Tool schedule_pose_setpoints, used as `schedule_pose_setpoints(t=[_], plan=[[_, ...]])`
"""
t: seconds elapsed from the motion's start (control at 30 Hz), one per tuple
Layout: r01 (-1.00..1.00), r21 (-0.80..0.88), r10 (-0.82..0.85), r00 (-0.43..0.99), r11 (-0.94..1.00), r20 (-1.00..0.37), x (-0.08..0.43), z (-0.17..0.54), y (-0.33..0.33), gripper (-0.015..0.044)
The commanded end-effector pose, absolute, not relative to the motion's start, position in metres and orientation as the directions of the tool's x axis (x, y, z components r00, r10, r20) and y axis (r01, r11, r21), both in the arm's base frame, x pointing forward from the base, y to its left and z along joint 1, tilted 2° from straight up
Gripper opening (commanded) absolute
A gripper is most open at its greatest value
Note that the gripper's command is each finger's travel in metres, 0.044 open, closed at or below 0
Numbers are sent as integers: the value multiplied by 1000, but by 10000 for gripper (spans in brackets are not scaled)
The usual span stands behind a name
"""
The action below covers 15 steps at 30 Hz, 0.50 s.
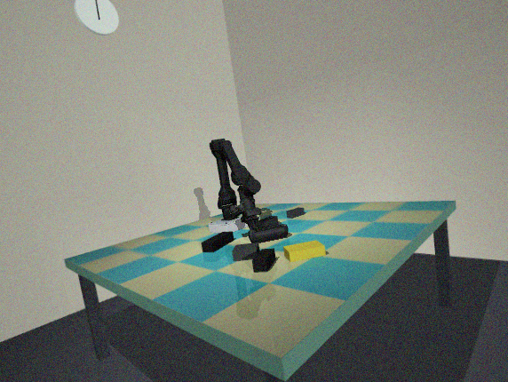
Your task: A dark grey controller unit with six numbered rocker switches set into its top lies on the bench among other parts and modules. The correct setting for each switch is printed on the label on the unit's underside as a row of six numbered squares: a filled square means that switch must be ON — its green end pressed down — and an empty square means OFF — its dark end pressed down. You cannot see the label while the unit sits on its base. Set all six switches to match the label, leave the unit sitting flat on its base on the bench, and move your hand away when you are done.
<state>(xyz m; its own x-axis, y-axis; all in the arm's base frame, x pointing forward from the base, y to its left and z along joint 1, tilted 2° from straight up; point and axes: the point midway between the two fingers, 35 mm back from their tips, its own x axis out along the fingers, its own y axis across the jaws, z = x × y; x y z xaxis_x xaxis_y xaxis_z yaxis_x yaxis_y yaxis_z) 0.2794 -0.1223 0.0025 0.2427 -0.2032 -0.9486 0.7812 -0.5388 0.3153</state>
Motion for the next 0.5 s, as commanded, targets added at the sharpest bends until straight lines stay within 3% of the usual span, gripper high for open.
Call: schedule_pose_setpoints(t=[0.0, 0.47], plan=[[783, 314, -204, 241, -537, -949, 278, -4, -122, 0], [783, 314, -204, 241, -537, -949, 281, -6, -124, 0]])
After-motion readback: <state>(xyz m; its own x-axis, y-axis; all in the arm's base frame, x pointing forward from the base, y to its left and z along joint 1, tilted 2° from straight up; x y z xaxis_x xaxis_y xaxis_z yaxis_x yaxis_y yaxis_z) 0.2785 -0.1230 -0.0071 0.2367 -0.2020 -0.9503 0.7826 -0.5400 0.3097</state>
